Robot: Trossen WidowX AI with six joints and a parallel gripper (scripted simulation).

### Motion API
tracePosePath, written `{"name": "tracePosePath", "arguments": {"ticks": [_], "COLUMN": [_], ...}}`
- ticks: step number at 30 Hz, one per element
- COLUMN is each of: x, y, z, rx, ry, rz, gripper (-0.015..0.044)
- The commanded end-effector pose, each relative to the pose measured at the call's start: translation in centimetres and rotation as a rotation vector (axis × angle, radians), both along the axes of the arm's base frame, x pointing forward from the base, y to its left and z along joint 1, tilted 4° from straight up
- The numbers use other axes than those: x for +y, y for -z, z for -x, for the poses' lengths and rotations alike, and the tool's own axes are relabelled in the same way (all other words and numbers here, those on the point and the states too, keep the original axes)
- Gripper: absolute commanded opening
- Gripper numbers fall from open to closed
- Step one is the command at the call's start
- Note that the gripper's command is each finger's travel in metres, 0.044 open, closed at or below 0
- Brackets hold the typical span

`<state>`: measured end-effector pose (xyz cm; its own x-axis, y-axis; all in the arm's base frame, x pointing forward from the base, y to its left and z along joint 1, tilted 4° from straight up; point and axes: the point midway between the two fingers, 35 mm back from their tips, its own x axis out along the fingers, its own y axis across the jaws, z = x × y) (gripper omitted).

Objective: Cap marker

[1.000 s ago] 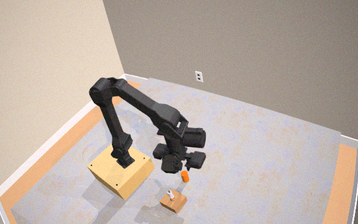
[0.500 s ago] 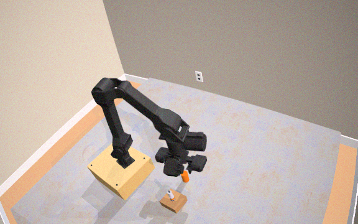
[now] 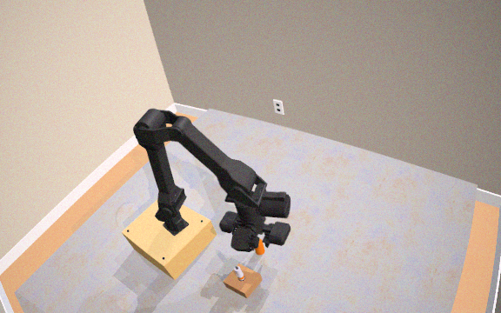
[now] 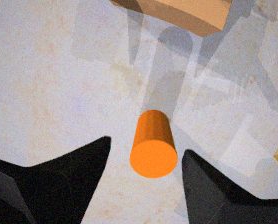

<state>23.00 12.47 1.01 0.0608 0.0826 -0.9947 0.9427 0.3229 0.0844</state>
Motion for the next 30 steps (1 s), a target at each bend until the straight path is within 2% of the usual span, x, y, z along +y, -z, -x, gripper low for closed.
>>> {"name": "tracePosePath", "arguments": {"ticks": [1,13,17,26,29,30], "x": [-0.1,-0.1,-0.1,-0.1,-0.1,-0.1], "y": [0.9,2.4,2.4,2.4,2.0,1.7], "z": [0.1,0.2,0.1,0.1,0.1,0.1], "rx": [0.007,0.007,0.007,0.007,0.007,0.007], "ry": [0.006,0.006,0.006,0.006,0.006,0.006], "rz": [0.008,0.008,0.008,0.008,0.008,0.008], "gripper": [0.0240,0.0240,0.0135,0.0075,0.0000,0.0000]}}
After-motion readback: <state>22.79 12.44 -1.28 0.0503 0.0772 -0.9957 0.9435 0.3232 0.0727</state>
